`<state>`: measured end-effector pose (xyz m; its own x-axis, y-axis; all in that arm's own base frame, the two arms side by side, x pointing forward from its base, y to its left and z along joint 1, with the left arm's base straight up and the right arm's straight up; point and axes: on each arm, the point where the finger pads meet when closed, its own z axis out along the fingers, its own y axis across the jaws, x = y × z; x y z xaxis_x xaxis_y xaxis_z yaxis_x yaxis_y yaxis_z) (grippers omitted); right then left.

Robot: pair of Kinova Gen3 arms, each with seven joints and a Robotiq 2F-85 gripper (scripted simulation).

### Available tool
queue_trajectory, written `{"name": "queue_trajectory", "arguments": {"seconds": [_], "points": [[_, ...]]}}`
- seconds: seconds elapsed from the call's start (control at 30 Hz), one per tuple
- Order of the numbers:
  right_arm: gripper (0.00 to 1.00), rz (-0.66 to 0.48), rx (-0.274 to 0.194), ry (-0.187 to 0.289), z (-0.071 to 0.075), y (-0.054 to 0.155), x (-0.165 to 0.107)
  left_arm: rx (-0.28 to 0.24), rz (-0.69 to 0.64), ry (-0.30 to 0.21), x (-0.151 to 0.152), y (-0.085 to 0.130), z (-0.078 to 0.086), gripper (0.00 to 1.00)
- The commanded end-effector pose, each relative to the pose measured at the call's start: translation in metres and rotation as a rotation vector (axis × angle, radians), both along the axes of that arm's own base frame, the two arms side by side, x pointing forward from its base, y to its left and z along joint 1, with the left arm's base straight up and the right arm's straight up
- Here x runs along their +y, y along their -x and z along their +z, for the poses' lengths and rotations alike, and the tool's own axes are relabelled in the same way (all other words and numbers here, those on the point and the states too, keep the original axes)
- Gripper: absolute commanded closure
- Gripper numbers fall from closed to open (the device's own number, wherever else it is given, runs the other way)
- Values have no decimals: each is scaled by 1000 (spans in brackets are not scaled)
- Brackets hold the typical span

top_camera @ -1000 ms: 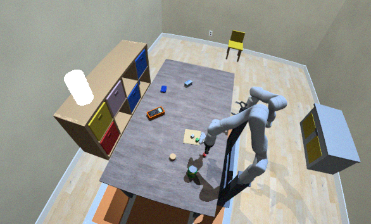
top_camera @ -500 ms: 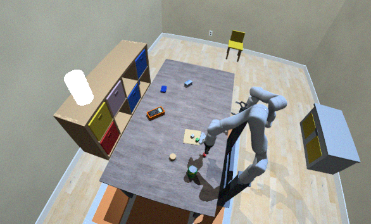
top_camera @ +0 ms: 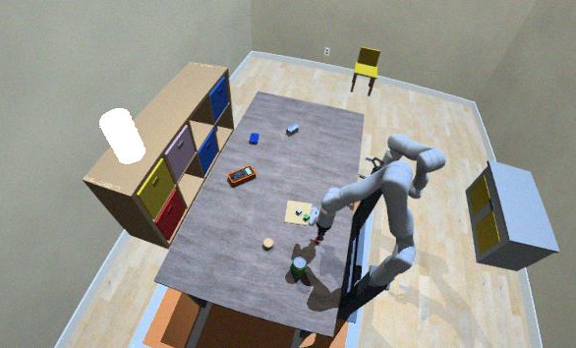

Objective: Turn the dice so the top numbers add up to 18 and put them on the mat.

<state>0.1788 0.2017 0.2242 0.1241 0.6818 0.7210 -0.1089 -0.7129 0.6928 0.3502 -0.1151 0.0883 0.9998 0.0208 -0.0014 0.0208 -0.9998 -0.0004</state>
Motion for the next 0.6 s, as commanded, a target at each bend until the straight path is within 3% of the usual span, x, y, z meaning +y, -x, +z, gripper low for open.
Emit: {"name": "queue_trajectory", "arguments": {"seconds": [0.0, 0.57], "points": [[2, 0, 0, -1, 0, 0, 0, -1, 0, 0, 0, 0, -4, 536], [2, 0, 0, -1, 0, 0, 0, -1, 0, 0, -1, 0, -27, 536]]}}
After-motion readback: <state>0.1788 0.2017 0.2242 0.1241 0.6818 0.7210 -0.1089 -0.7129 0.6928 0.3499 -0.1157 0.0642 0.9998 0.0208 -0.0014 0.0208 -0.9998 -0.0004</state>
